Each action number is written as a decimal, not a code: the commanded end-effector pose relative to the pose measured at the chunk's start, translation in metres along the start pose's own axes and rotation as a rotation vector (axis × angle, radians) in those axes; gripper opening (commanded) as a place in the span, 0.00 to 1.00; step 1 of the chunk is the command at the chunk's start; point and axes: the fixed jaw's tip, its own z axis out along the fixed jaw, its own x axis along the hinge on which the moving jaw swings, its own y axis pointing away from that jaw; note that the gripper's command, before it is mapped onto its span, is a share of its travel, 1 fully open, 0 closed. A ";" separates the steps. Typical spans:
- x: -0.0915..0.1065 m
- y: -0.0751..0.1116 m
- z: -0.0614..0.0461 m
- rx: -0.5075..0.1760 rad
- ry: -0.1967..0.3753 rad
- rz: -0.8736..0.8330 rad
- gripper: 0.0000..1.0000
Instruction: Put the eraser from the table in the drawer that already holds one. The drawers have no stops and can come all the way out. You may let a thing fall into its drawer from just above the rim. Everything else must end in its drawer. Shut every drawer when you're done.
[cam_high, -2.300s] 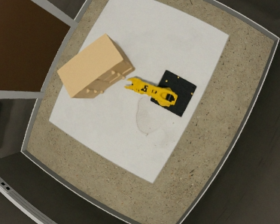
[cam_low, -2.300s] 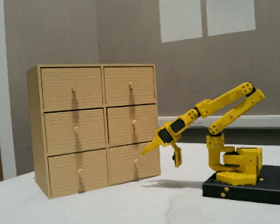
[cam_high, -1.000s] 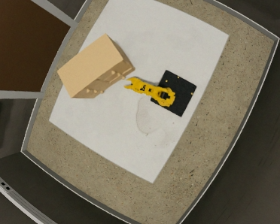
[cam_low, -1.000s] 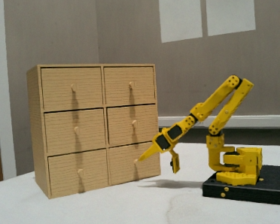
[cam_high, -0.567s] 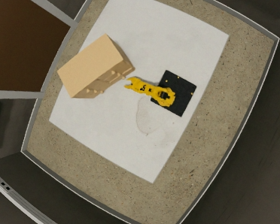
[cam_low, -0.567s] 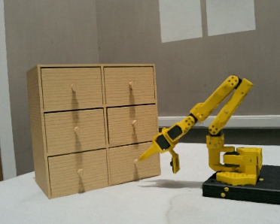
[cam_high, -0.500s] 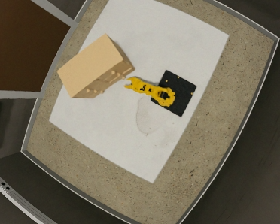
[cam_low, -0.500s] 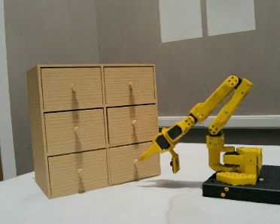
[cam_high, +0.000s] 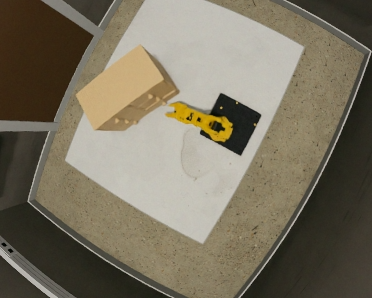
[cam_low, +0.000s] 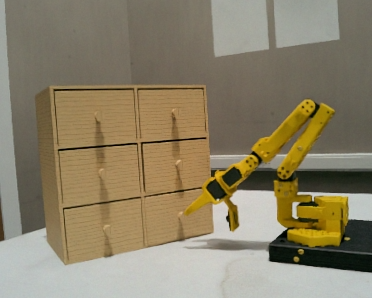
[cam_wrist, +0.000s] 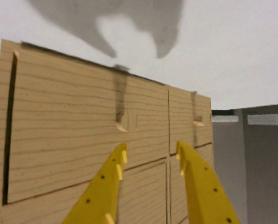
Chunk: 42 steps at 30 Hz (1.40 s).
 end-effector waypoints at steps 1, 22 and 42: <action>0.003 0.006 0.009 -0.021 0.006 0.010 0.21; 0.002 0.017 0.029 -0.056 0.006 0.037 0.21; 0.001 0.019 0.032 -0.061 0.006 0.040 0.21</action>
